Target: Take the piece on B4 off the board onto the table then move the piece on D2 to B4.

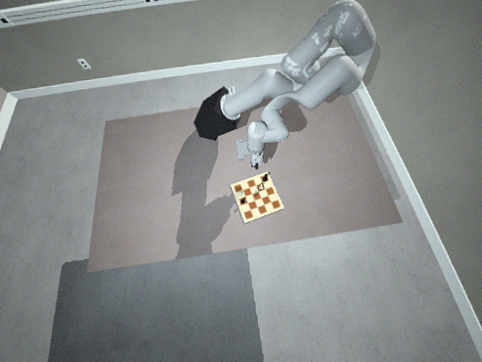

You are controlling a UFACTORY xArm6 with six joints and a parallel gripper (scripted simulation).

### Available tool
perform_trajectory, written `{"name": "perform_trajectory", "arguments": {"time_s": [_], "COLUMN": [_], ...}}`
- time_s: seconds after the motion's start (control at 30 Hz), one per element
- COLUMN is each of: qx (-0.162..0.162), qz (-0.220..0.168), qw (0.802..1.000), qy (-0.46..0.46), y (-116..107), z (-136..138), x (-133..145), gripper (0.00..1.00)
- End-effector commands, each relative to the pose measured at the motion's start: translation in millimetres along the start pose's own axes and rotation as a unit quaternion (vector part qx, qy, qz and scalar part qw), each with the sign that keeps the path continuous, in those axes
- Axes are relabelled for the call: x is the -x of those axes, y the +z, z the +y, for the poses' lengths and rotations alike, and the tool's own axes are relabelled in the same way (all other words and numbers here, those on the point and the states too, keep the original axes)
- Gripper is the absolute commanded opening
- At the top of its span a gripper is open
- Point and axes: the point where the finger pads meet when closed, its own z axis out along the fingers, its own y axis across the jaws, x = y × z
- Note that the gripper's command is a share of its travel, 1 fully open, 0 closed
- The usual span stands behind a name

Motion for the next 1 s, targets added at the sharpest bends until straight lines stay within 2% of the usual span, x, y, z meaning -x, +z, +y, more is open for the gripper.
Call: {"name": "perform_trajectory", "arguments": {"time_s": [0.0,0.3,0.37,0.53,0.97], "qx": [-0.002,-0.002,-0.002,-0.002,-0.002], "qz": [0.0,0.0,0.0,0.0,0.0], "qw": [1.0,1.0,1.0,1.0,1.0], "qy": [0.0,0.0,0.0,0.0,0.0], "y": [19.3,61.7,61.7,77.9,82.5], "z": [-1.1,-1.0,-1.0,-1.0,-1.0], "x": [-0.1,0.6,0.6,0.8,0.9], "gripper": [0.0,0.0,0.0,0.0,0.0]}}
